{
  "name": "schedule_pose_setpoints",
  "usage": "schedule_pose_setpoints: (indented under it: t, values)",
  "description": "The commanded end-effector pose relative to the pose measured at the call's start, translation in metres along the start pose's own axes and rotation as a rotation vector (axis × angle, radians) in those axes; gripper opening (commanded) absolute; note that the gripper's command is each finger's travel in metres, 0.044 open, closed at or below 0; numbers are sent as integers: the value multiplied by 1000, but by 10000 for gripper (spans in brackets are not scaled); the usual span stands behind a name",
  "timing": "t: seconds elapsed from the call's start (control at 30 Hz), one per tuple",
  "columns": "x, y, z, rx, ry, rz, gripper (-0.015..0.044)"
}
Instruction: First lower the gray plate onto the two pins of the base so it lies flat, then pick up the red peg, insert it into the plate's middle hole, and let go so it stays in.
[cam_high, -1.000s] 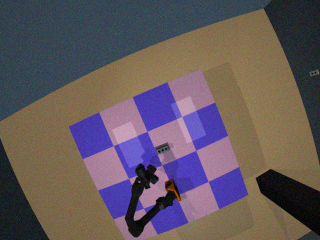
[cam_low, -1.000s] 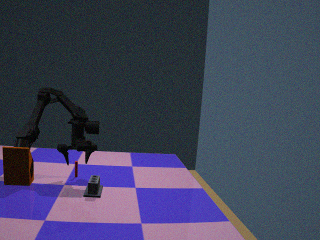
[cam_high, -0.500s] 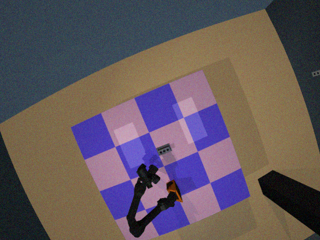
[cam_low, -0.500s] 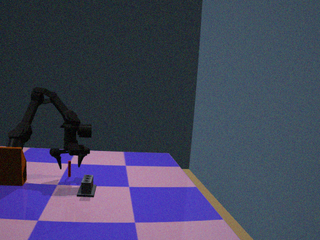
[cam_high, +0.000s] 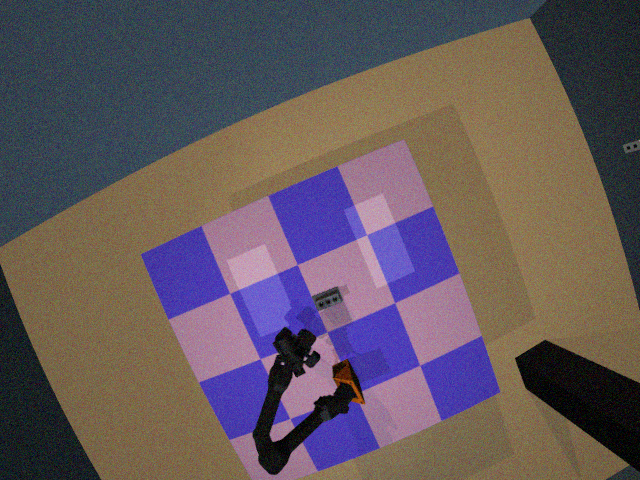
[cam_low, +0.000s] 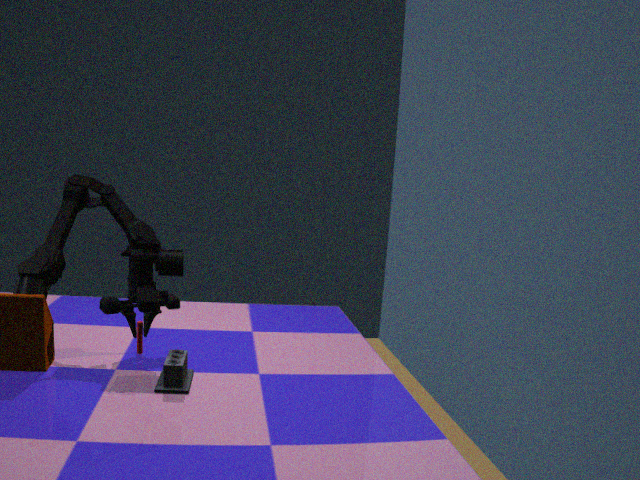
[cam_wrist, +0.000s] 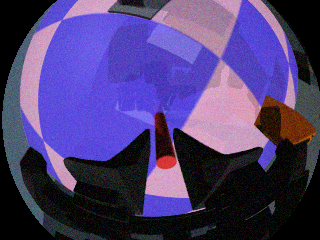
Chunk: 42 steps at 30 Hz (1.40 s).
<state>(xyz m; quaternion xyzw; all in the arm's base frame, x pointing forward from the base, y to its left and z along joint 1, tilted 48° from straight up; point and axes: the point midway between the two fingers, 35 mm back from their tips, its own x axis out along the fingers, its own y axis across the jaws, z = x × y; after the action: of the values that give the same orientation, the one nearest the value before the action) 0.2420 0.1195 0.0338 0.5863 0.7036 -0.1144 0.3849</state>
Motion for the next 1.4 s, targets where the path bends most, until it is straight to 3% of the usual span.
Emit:
schedule_pose_setpoints:
  t: [0.0, 0.57, 1.37]
  values:
    - [0, 0, -1, 6, 4, 1, 13]
    - [-4, 1, 1, 6, 2, 1, 0]
    - [-77, 4, 8, 8, -8, -3, 0]
